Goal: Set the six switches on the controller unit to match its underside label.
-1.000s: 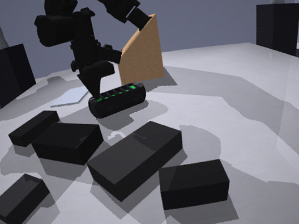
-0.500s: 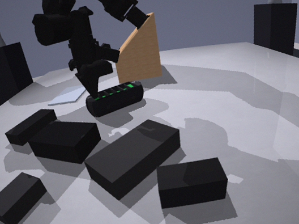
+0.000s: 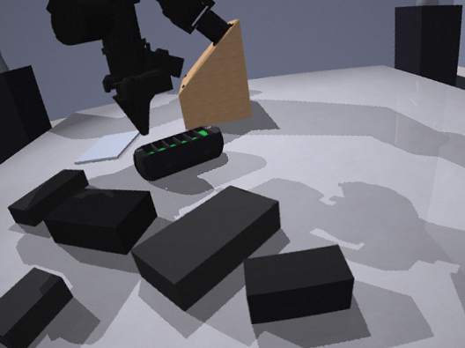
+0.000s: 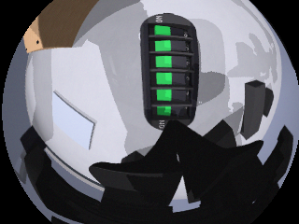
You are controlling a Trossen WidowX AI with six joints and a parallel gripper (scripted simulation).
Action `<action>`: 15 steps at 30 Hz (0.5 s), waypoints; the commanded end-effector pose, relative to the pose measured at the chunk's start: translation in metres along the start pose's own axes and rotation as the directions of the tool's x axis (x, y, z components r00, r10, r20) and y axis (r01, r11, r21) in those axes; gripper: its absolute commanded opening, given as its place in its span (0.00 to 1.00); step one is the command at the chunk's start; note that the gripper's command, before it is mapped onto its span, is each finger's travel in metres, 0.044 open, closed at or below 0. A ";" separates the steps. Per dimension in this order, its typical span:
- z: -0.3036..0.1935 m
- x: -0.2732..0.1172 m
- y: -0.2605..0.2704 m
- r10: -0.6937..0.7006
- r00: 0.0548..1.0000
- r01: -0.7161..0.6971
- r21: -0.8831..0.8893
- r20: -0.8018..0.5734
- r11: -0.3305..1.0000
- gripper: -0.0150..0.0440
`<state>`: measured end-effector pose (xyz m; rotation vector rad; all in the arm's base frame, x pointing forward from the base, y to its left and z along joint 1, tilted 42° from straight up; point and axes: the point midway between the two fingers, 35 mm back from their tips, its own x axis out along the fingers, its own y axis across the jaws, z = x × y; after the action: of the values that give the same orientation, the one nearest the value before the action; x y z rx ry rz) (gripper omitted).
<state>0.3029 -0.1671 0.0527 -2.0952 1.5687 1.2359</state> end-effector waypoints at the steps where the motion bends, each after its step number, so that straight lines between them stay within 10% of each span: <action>1: -0.002 -0.012 0.003 0.007 1.000 -0.007 0.008 -0.003 1.000 0.25; 15: 0.050 -0.015 -0.006 0.007 1.000 -0.007 0.040 -0.001 0.999 0.25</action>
<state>0.2860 -0.1243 0.0338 -2.0734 1.5770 1.2062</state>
